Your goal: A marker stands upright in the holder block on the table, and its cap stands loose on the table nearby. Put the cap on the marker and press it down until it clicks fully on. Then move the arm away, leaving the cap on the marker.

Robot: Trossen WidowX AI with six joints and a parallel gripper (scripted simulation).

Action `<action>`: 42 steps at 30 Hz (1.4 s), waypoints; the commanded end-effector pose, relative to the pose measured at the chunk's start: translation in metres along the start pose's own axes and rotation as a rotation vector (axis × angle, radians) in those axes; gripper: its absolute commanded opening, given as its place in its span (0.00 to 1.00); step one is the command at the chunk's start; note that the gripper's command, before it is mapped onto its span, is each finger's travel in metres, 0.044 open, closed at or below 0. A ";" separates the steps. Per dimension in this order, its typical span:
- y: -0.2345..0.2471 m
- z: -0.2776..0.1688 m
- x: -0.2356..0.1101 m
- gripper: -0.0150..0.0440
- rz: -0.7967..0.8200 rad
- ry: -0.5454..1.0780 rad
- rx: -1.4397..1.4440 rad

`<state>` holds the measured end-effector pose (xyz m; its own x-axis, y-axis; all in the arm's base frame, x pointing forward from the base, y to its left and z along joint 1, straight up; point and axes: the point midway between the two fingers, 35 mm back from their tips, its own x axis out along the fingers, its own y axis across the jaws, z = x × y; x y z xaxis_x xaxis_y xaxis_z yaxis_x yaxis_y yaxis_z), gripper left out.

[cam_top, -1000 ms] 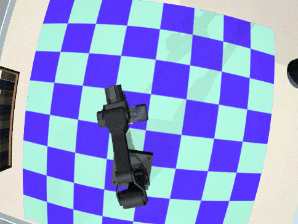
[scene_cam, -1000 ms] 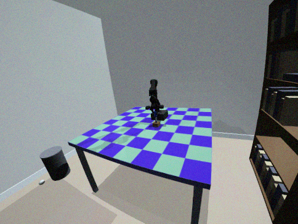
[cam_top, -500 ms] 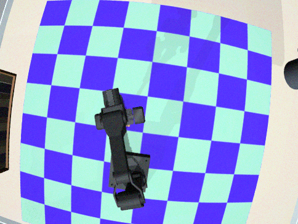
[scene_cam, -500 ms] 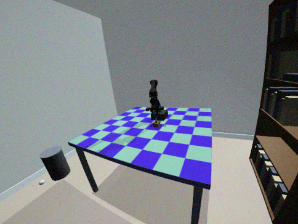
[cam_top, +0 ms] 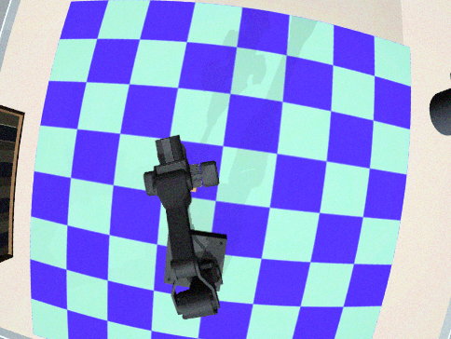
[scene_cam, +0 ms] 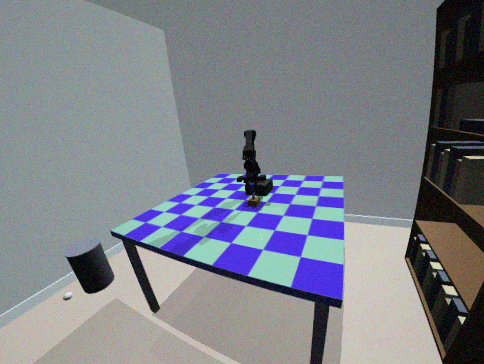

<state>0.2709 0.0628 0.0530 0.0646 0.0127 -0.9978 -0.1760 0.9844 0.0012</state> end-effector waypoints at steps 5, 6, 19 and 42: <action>0.000 -0.004 0.031 0.25 -0.001 0.046 0.005; 0.000 -0.003 0.032 0.25 -0.001 0.046 0.005; 0.000 0.003 0.049 0.25 -0.002 0.045 0.005; 0.000 0.008 0.058 0.25 -0.002 0.045 0.005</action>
